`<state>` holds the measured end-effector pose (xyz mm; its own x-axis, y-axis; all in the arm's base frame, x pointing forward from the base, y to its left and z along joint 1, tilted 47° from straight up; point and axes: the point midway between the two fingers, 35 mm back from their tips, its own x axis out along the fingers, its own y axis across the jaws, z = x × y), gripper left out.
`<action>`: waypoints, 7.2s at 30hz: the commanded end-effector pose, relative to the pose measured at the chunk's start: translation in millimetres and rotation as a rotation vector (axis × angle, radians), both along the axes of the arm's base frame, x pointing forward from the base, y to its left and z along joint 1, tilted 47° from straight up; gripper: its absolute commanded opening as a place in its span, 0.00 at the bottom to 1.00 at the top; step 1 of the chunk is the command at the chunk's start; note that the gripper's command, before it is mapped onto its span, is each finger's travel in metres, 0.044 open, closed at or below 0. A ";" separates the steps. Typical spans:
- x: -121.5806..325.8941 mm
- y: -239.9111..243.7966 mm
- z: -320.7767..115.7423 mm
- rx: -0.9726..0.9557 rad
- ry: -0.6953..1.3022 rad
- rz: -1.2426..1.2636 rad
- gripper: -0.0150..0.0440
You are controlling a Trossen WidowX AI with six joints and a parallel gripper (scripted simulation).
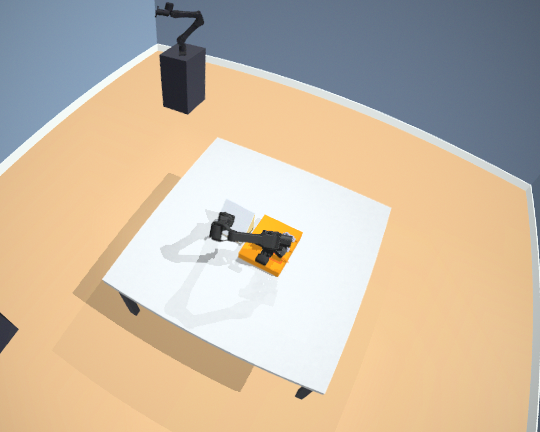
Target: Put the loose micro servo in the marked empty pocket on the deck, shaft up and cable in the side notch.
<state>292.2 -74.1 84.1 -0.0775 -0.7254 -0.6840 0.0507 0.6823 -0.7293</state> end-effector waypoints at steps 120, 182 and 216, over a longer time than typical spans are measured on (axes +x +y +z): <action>-55.2 74.6 -36.9 0.002 0.021 0.019 1.00; -43.1 68.2 12.1 0.001 0.022 0.019 0.25; 59.1 57.1 9.6 -0.001 -0.001 0.002 0.25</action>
<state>348.1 -17.7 93.4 -0.0835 -0.7251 -0.6835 0.0510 0.6819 -0.7297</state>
